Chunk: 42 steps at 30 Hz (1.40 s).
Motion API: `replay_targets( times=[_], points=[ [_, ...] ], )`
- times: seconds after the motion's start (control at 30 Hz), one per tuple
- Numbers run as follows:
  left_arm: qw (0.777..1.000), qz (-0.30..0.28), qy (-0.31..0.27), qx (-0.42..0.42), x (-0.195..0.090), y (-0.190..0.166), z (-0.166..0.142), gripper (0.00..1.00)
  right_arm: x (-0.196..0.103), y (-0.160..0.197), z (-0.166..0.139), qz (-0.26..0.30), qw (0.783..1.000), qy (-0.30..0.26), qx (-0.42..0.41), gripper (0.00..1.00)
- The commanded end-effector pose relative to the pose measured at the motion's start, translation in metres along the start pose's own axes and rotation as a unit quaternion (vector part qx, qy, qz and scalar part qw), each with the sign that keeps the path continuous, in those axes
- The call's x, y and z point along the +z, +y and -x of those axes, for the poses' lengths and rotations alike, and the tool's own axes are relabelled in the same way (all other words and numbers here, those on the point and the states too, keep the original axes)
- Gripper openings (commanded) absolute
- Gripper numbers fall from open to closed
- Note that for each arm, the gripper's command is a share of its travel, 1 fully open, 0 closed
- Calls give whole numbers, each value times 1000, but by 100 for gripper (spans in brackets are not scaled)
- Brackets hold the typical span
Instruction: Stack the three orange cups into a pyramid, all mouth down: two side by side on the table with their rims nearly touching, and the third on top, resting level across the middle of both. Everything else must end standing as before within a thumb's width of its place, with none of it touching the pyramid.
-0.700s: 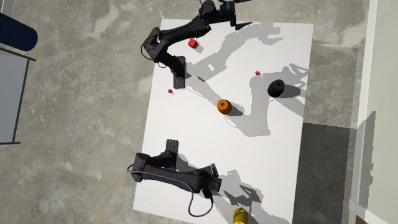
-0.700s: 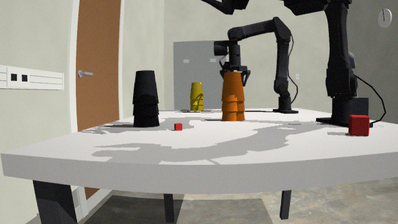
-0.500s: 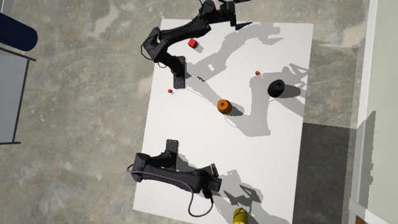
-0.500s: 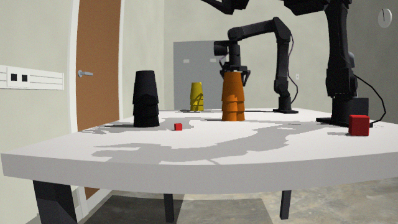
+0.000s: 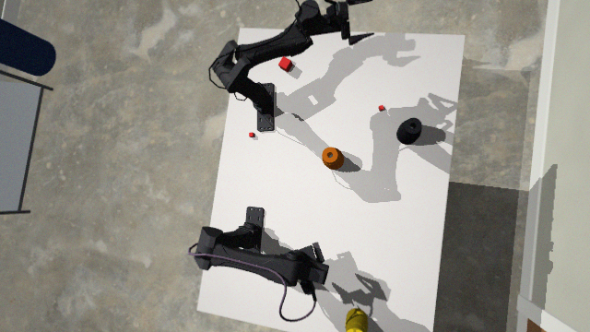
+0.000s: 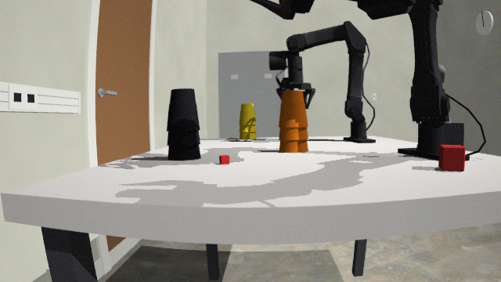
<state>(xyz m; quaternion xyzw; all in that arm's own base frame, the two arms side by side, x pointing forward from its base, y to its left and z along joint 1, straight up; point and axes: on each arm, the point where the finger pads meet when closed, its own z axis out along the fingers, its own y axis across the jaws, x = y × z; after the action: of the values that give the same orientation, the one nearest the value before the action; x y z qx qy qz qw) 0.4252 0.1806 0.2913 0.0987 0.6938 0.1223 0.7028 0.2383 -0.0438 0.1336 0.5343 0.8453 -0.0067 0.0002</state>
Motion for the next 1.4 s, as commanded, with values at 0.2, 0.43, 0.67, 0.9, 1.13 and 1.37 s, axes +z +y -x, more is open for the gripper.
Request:
replay_targets(
  times=[0.2,0.43,0.67,0.9,1.13,1.37],
  points=[
    [997,-57,33,-45,-5,-71,52,100,-12,29,-32,43,987,-45,-149,100],
    [991,-107,45,-59,-30,-126,90,100,-25,54,-62,77,960,-76,-260,100],
    [979,-190,36,-64,-100,-197,148,100,-43,93,-119,125,881,-115,-441,100],
    [963,-258,43,-66,-179,-233,169,100,-55,125,-171,158,780,-143,-588,100],
    [949,-306,46,-63,-240,-242,169,100,-64,145,-209,185,694,-154,-679,100],
    [946,-313,56,-64,-299,-222,150,100,-75,168,-250,207,583,-172,-766,100]
  ],
)
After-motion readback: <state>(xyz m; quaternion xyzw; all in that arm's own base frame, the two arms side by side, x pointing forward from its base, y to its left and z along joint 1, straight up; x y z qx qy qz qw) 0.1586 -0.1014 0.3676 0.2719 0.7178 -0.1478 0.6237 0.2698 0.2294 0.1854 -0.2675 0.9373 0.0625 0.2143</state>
